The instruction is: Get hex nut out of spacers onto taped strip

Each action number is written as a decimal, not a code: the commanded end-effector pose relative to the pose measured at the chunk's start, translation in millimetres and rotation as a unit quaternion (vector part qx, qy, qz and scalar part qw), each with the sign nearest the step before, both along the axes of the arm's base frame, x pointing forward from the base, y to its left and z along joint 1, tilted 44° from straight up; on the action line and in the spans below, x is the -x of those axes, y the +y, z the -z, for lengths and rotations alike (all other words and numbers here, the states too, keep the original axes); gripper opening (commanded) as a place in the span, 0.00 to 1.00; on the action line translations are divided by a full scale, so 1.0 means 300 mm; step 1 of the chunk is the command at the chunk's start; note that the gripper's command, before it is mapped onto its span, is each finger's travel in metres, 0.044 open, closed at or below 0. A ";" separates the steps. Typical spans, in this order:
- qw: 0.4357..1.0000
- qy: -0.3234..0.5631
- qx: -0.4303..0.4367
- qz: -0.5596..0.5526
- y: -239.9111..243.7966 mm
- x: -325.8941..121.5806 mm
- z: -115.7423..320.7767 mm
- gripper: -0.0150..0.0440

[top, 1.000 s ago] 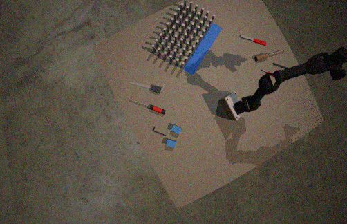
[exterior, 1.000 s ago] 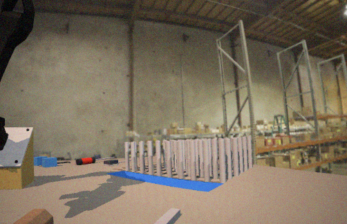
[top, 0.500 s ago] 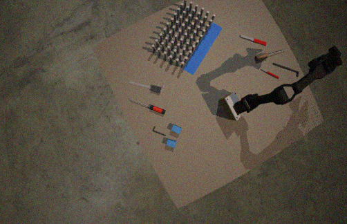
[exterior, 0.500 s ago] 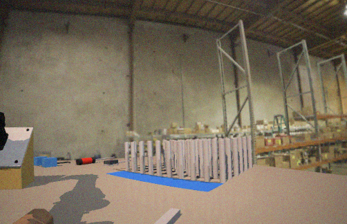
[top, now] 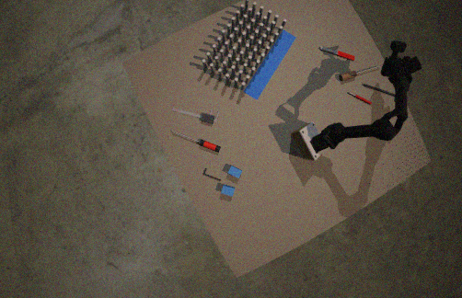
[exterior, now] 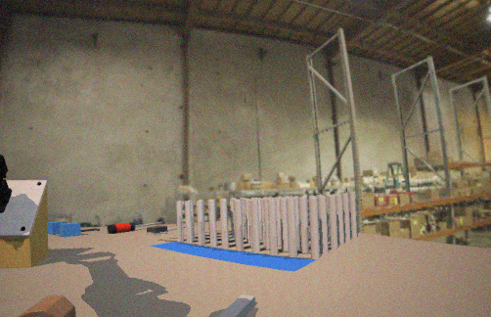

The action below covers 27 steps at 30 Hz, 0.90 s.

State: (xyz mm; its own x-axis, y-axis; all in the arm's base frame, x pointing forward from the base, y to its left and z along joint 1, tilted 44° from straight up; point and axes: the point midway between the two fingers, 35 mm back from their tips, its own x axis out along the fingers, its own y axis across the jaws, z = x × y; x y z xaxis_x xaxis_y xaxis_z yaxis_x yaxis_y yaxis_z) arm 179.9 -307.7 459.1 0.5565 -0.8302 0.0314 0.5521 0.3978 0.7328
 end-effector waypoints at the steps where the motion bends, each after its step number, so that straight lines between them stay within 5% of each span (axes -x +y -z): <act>1: 0.993 0.093 0.019 -0.065 0.009 -0.190 0.160 1.00; 14: 0.899 0.318 0.138 -0.268 0.289 -0.638 0.627 1.00; 27: 0.689 0.462 0.326 -0.454 0.791 -0.795 1.104 1.00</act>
